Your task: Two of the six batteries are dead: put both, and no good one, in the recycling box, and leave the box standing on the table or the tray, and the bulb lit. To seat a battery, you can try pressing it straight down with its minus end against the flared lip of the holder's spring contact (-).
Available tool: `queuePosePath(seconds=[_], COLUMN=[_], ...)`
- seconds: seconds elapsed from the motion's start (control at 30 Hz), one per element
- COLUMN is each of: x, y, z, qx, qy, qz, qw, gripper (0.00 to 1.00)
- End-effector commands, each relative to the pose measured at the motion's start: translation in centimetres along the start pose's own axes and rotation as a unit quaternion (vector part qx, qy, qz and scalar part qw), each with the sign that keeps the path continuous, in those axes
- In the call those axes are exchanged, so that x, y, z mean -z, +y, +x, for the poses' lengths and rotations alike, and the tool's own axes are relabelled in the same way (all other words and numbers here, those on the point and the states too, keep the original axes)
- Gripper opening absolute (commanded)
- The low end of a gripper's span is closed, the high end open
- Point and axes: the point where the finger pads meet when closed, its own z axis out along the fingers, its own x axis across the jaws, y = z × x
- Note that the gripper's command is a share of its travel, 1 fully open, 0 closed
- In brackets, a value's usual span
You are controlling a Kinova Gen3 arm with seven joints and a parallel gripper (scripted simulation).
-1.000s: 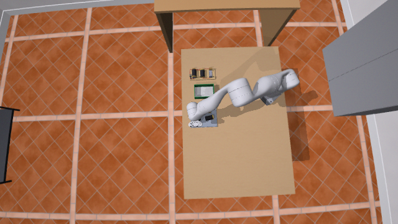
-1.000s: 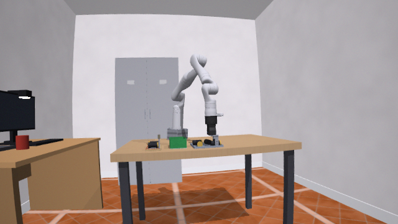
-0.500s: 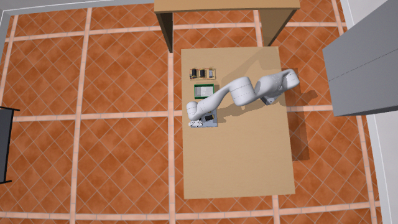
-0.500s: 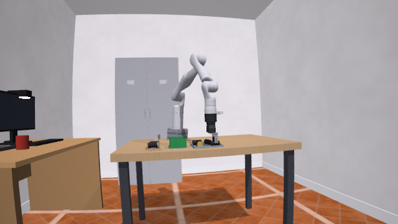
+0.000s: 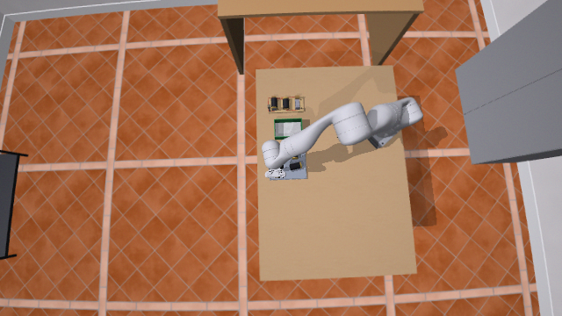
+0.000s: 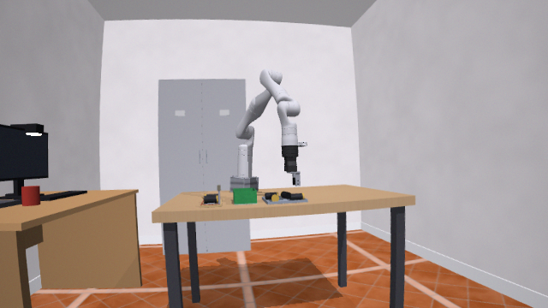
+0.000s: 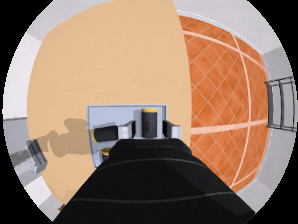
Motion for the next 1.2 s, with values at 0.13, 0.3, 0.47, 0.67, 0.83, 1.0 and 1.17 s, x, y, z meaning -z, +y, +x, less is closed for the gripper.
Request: queuePosePath(seconds=[0.13,0.3,0.47,0.67,0.83,1.0,1.17], x=[0.4,2.9,5.4,6.9,6.9,6.9,6.9], y=[-0.1,-0.1,-0.1,-0.1,0.4,2.0,6.3], z=[0.2,0.2,0.1,0.1,0.0,-0.5,-1.8], qx=[0.0,0.0,0.0,0.0,0.0,0.0,0.0], qy=[0.003,0.003,0.003,0.003,0.003,0.003,0.003], qz=[0.001,0.001,0.001,0.001,0.001,0.001,0.001], qw=[1.0,1.0,1.0,1.0,1.0,1.0,1.0], gripper=[0.9,0.9,0.9,0.9,0.9,0.9,0.9])
